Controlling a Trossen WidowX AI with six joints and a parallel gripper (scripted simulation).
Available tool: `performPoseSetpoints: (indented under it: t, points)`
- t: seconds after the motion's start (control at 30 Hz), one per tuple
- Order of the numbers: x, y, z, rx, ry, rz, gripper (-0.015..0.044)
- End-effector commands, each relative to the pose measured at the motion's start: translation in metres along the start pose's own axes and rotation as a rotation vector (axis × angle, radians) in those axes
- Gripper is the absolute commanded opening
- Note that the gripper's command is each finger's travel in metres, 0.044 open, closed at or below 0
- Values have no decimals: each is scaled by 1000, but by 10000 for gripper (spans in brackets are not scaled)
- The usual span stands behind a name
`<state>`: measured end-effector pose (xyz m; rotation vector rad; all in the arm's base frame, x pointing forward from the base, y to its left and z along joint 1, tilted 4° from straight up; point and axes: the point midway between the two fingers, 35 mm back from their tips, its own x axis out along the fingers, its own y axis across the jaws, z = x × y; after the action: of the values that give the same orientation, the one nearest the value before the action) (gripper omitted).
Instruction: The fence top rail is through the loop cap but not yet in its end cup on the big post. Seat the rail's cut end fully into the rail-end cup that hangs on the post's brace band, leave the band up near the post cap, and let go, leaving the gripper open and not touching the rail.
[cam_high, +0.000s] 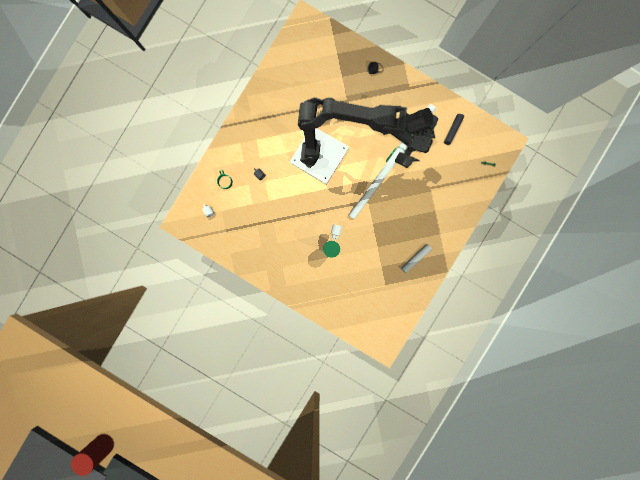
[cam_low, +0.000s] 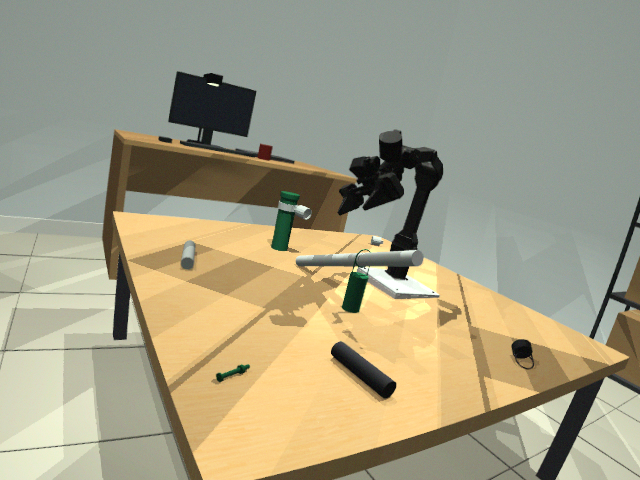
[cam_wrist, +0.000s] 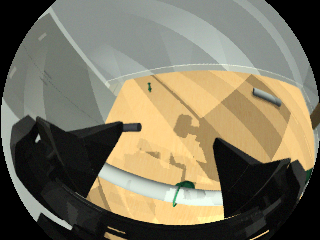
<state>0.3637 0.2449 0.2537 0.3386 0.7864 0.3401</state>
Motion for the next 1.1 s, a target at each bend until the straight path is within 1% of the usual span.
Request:
performPoseSetpoints:
  t: [0.0,0.2,0.37,0.43,0.63,0.73,1.07]
  points:
    - [-22,-66,17,-49,35,-136,440]
    - [-69,-161,19,-86,145,-324,440]
    - [-118,-221,4,-87,260,-431,440]
    - [-125,-228,1,-86,277,-442,440]
    - [-125,-231,2,-120,290,-435,440]
    - [-128,-243,3,-255,339,-406,440]
    - [-149,-303,4,-924,504,-191,440]
